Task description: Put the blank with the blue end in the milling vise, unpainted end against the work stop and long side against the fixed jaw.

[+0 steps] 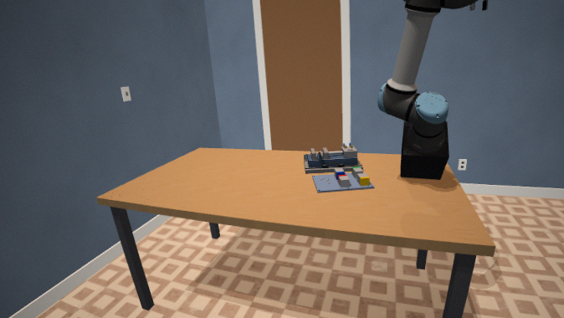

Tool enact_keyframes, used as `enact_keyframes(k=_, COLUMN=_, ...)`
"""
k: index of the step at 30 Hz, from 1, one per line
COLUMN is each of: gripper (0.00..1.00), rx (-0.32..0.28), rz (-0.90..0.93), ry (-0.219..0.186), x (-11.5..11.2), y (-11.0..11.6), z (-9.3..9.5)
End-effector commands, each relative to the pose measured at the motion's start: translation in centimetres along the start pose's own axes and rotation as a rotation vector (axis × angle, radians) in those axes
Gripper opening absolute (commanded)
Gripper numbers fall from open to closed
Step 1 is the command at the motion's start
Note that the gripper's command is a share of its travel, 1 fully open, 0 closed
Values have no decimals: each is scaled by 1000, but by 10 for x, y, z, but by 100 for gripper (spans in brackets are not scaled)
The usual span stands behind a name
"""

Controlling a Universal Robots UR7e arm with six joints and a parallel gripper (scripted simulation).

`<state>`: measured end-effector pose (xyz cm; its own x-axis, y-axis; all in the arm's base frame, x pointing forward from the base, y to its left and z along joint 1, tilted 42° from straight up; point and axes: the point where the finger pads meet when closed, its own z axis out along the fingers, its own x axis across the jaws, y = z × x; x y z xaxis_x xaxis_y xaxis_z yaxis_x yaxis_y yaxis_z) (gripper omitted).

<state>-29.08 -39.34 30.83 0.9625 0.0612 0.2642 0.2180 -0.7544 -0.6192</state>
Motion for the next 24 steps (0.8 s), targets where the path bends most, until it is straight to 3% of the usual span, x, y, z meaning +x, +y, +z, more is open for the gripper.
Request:
enact_keyframes(k=1, gripper=100, rx=-1, rz=0, ry=-1, x=-11, y=2, z=5)
enact_keyframes(k=5, gripper=100, rx=-1, rz=0, ry=-1, x=-54, y=10, z=24)
enact_keyframes(k=17, gripper=100, rx=-1, rz=0, ry=-1, x=-54, y=10, z=24)
enact_keyframes(k=22, gripper=100, rx=-1, rz=0, ry=-1, x=-90, y=17, z=40)
enact_keyframes(k=24, gripper=100, rx=-1, rz=0, ry=-1, x=-90, y=17, z=40)
